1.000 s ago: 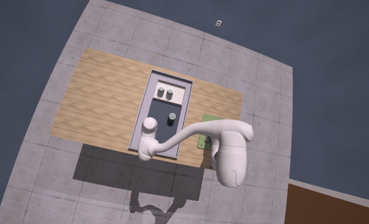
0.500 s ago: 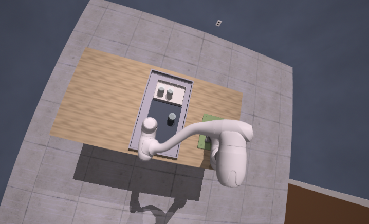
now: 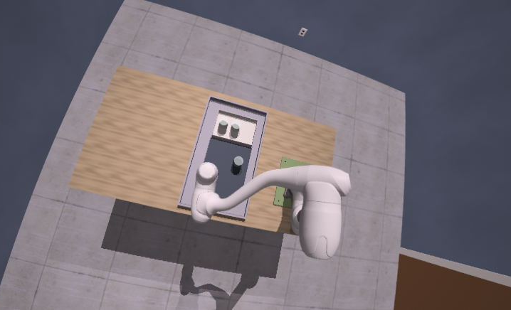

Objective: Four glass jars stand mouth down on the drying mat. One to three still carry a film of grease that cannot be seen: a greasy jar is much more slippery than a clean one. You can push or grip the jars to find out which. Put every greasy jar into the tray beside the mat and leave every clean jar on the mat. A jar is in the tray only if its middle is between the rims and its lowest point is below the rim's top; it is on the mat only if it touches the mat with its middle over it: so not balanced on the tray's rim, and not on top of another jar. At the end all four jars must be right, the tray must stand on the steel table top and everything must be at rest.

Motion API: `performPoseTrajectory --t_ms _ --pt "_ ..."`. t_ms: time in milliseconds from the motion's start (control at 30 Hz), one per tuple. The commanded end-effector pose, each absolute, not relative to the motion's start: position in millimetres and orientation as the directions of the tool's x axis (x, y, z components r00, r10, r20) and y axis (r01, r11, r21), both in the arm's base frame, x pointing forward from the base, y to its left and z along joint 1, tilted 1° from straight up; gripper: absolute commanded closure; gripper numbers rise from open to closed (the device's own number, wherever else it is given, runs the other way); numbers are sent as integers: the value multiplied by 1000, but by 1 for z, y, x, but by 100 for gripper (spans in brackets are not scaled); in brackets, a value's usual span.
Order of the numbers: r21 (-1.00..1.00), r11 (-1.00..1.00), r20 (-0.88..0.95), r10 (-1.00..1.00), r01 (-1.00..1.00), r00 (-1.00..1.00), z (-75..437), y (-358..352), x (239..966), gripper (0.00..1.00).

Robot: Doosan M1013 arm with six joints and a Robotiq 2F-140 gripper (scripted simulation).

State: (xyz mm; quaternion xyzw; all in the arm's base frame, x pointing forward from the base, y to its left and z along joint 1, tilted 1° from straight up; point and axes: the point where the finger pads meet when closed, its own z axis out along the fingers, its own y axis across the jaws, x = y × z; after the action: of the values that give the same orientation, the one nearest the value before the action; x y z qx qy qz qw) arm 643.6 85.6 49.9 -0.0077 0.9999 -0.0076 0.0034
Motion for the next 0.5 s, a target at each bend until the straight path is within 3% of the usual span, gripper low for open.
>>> performPoseTrajectory --t_ms 0,467 --pt "-16 1000 -1 -8 -8 -1000 45 86 640 42" --pt "-16 1000 -1 -8 -8 -1000 45 86 640 45"
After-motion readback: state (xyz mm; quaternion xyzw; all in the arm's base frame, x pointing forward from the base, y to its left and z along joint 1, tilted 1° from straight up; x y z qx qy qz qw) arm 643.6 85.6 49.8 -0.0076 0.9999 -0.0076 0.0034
